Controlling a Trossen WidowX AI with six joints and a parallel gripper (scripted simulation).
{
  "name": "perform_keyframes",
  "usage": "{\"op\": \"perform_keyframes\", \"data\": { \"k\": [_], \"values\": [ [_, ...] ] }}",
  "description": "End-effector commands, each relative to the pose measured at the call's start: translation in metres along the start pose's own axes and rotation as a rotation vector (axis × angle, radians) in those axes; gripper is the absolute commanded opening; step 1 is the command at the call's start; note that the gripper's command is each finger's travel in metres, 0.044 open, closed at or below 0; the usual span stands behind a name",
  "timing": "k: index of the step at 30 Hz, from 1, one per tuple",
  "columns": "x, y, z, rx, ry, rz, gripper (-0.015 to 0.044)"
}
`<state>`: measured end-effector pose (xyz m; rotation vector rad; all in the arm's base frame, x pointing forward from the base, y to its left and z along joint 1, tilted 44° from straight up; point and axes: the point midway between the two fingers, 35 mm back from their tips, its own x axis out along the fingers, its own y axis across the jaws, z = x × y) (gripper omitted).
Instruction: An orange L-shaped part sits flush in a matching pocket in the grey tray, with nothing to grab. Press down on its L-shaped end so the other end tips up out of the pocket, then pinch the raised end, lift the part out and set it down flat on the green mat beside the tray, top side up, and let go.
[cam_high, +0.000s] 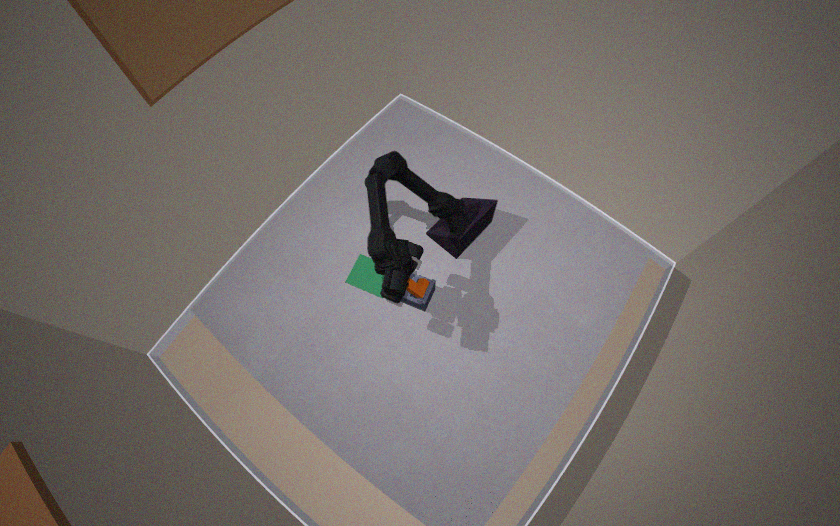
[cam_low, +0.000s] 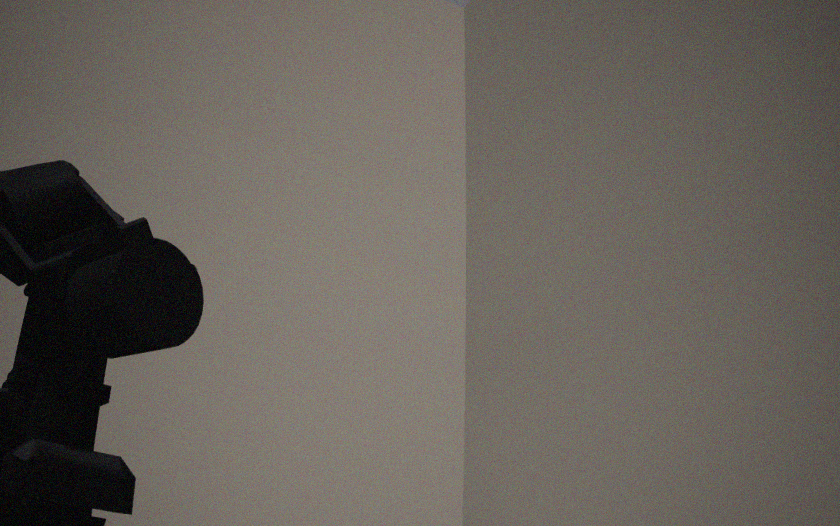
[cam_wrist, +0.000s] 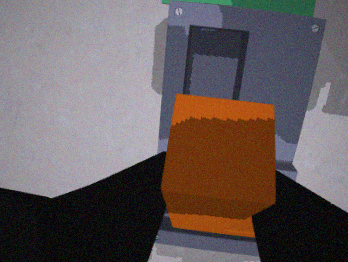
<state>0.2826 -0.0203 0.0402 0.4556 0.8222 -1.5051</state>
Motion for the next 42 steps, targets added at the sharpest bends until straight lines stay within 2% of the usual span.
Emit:
{"op": "perform_keyframes", "data": {
  "k": [1, 20, 42],
  "values": [
    [-0.007, 0.001, 0.0, 0.007, 0.004, 0.004, 0.0],
    [-0.021, 0.0, 0.006, 0.006, 0.004, 0.004, 0.0],
    [-0.018, -0.011, 0.126, 0.008, -0.001, 0.004, 0.0]
  ]
}}
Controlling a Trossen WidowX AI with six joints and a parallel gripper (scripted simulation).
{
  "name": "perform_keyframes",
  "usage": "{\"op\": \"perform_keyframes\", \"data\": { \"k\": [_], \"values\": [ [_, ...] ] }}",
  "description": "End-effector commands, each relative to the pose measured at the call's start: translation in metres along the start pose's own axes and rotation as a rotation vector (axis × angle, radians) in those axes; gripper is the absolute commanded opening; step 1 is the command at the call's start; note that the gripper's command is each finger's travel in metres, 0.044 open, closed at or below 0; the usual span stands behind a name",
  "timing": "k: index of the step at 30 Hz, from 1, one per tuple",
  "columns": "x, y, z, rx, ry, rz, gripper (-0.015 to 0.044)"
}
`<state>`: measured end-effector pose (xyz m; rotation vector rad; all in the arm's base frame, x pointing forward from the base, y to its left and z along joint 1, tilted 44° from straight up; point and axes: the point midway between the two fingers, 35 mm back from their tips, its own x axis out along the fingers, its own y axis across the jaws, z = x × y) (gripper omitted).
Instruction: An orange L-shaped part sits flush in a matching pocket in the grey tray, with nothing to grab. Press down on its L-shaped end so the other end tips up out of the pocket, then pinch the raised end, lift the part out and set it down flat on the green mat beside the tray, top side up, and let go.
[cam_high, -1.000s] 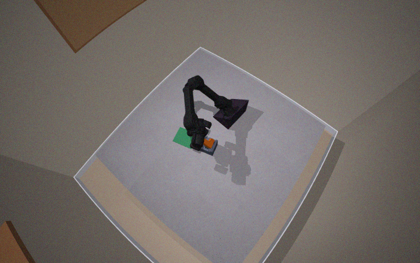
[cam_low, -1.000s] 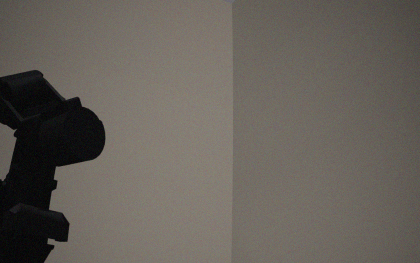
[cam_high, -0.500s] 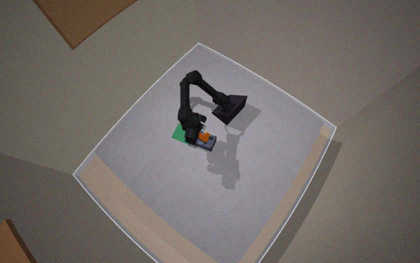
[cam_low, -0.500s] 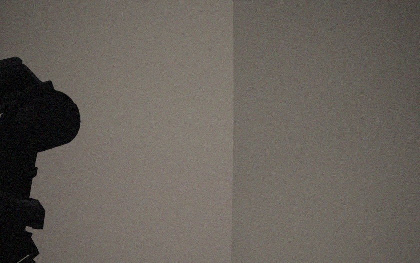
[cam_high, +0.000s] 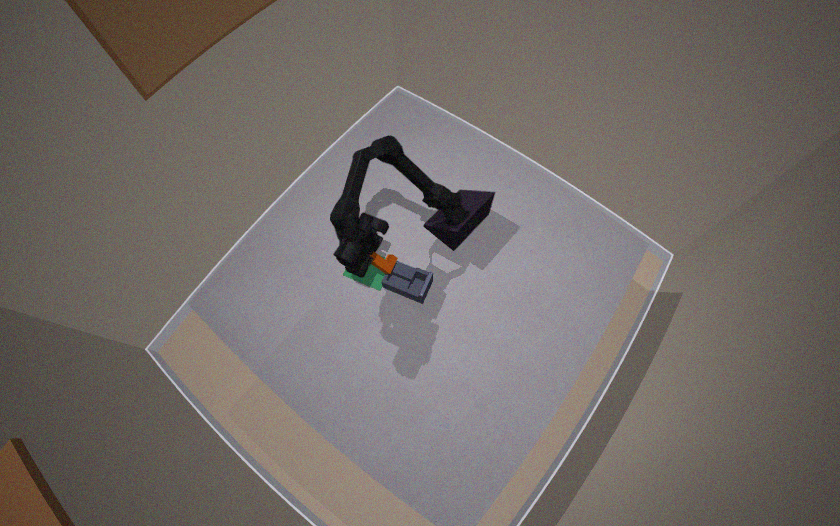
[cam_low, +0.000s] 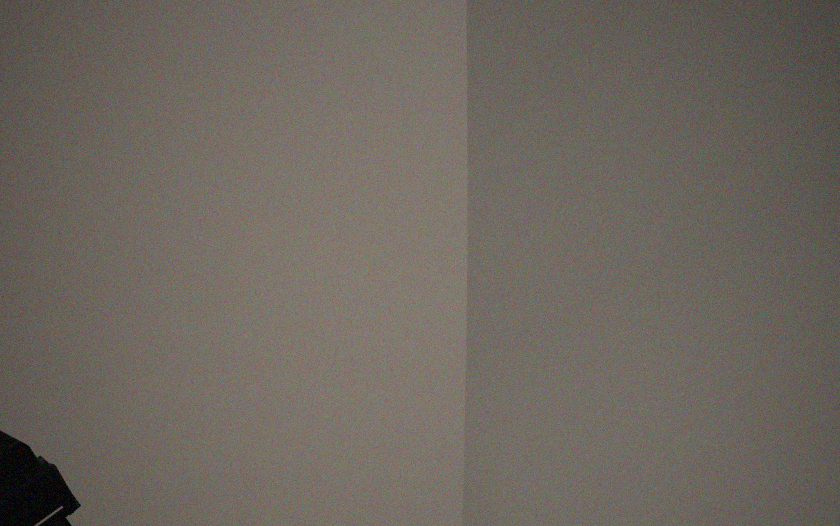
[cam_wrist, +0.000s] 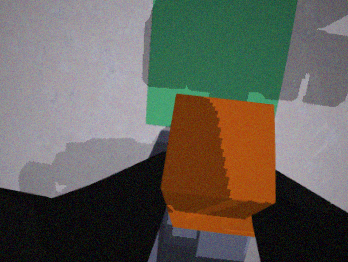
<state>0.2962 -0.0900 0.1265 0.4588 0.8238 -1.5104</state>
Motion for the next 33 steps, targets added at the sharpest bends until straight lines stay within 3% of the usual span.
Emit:
{"op": "perform_keyframes", "data": {
  "k": [1, 8, 33],
  "values": [
    [-0.003, -0.002, 0.021, 0.004, -0.004, 0.008, 0.0],
    [-0.003, -0.005, 0.056, 0.005, -0.005, 0.008, 0.0],
    [0.027, -0.005, 0.057, 0.005, -0.006, 0.008, 0.0]
  ]
}}
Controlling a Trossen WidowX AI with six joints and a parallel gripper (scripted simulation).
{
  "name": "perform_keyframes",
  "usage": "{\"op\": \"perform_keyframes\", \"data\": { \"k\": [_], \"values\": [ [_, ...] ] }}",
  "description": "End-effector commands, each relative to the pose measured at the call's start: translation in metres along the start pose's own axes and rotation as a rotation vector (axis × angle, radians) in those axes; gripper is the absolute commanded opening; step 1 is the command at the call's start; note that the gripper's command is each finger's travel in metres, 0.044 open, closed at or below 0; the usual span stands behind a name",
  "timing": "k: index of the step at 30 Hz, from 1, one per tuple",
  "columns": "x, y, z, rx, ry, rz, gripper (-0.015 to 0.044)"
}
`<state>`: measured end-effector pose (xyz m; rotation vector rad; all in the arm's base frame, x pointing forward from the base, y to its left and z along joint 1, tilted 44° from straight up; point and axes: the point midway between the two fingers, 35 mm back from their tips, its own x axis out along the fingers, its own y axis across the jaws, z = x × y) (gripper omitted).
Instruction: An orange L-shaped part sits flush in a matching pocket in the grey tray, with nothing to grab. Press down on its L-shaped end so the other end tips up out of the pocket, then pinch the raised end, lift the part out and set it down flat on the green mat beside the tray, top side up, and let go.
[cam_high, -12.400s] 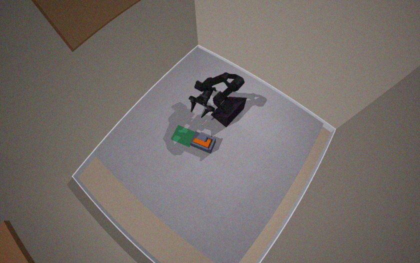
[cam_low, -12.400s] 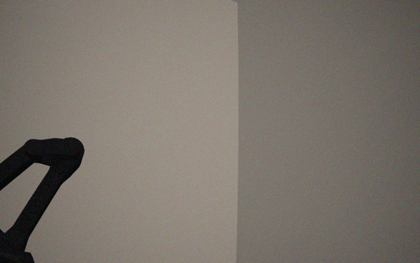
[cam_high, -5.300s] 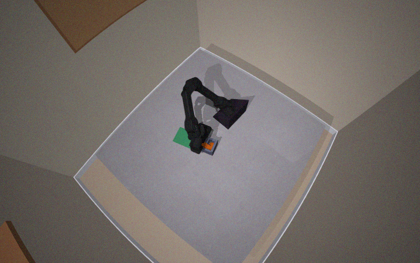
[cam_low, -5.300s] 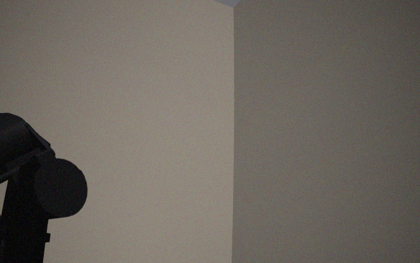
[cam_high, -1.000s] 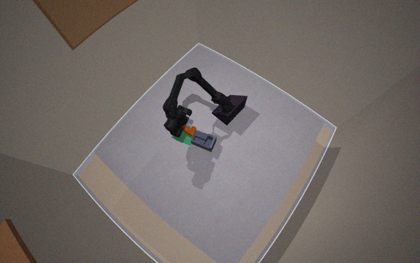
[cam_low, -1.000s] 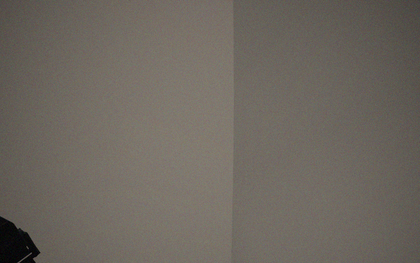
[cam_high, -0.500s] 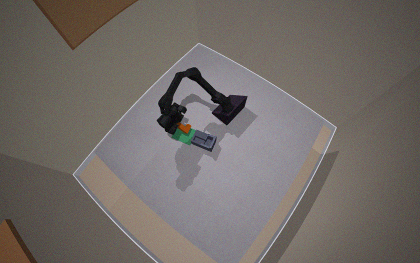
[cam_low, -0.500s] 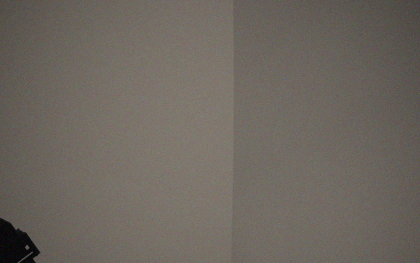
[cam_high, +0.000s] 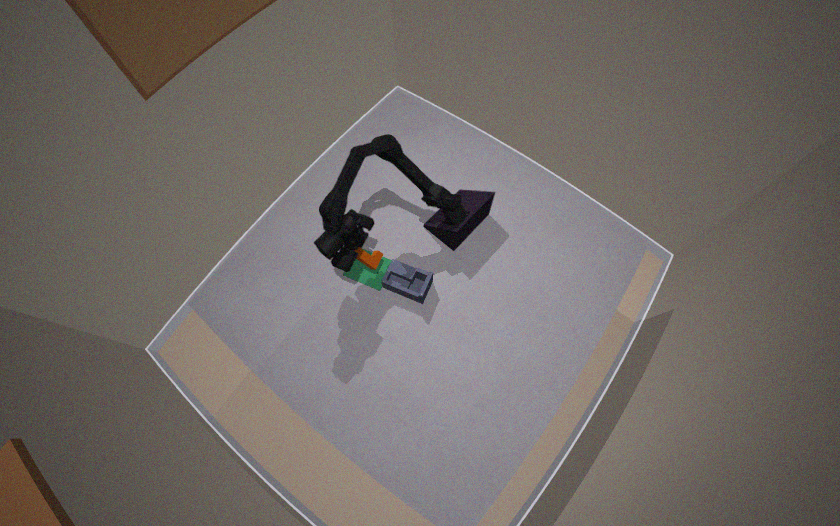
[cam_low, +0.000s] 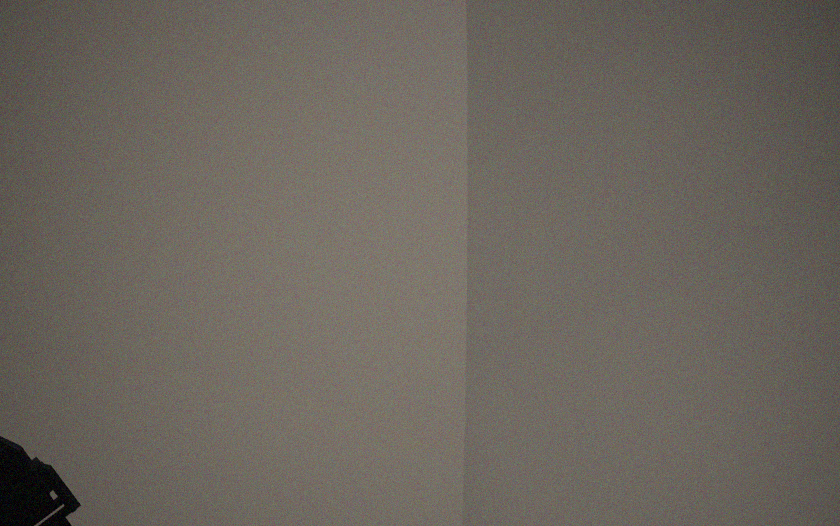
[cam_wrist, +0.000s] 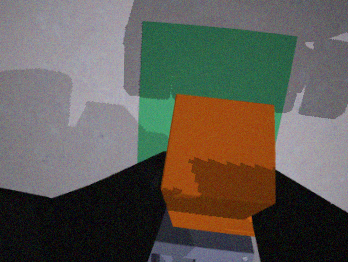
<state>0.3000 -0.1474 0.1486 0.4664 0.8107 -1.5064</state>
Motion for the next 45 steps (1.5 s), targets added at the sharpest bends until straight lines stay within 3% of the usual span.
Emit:
{"op": "perform_keyframes", "data": {
  "k": [1, 33, 45],
  "values": [
    [0.005, -0.001, 0.0, -0.004, -0.003, -0.001, 0.0],
    [0.055, -0.002, 0.001, -0.004, -0.005, -0.002, 0.0],
    [0.056, -0.002, 0.001, -0.004, -0.005, -0.002, 0.0]
  ]
}}
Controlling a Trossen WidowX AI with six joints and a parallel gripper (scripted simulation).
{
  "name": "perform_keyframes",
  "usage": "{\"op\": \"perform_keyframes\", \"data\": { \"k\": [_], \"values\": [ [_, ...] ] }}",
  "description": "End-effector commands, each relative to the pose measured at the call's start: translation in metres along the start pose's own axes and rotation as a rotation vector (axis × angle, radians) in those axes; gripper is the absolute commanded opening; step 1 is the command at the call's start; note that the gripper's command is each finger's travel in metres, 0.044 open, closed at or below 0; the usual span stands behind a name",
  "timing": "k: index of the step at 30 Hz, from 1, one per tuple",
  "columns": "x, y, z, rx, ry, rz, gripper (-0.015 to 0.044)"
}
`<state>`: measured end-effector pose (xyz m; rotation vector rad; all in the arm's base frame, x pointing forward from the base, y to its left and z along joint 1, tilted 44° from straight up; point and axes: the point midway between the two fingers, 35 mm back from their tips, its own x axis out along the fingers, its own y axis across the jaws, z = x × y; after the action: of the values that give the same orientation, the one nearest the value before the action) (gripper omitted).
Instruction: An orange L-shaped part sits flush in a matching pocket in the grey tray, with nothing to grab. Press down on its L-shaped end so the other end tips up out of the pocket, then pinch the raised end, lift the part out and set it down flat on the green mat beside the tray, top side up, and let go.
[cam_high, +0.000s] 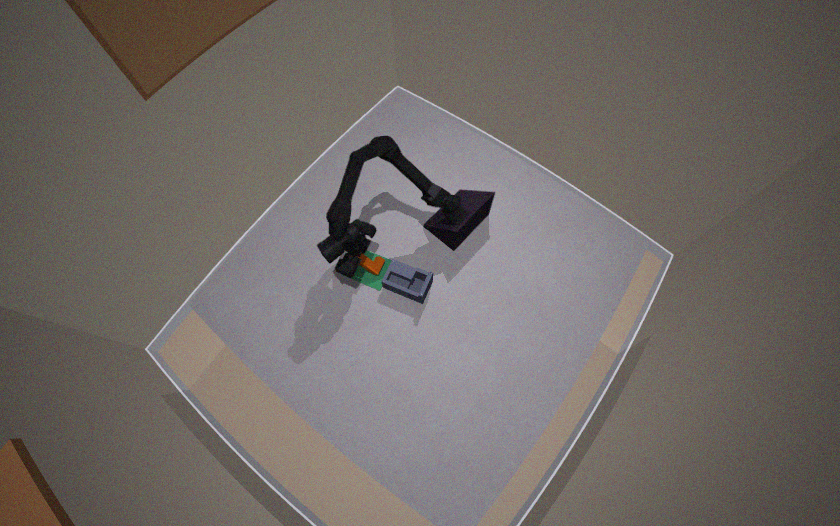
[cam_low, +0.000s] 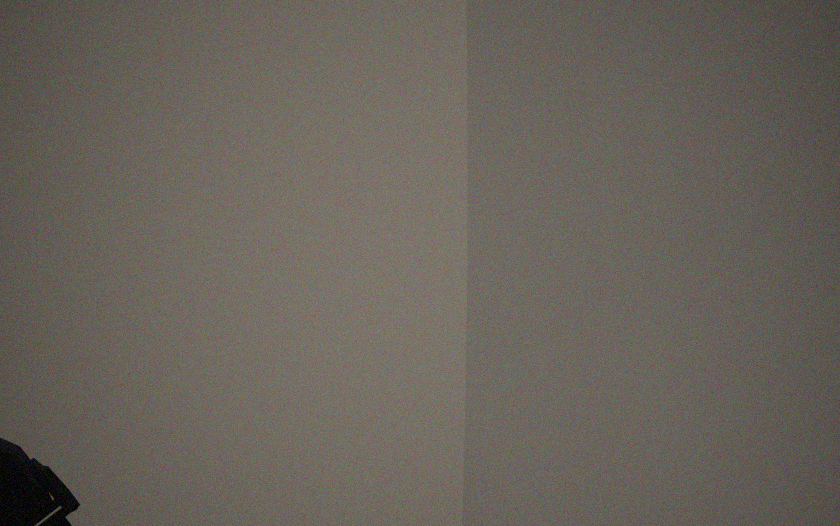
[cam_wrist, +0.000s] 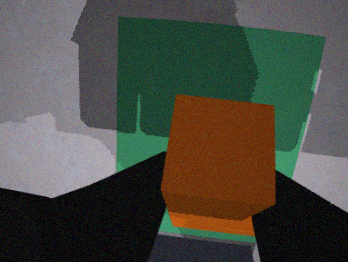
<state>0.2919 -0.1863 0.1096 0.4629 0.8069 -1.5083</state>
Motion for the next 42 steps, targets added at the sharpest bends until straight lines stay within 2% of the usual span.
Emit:
{"op": "perform_keyframes", "data": {
  "k": [1, 4, 14, 19, 22, 24, 42],
  "values": [
    [0.001, 0.0, 0.0, -0.005, 0.0, -0.001, 0.0],
    [0.0, 0.0, 0.0, 0.0, 0.0, 0.0, 0.0],
    [-0.002, 0.0, 0.0, 0.0, 0.0, 0.0, 0.0263],
    [-0.045, 0.004, 0.0, -0.003, 0.006, 0.001, 0.0394],
    [-0.079, 0.002, -0.001, -0.005, 0.004, 0.0, 0.04],
    [-0.087, 0.001, -0.001, -0.005, 0.003, -0.001, 0.04],
    [-0.084, 0.004, -0.001, -0.011, -0.003, 0.014, 0.04]
  ]
}}
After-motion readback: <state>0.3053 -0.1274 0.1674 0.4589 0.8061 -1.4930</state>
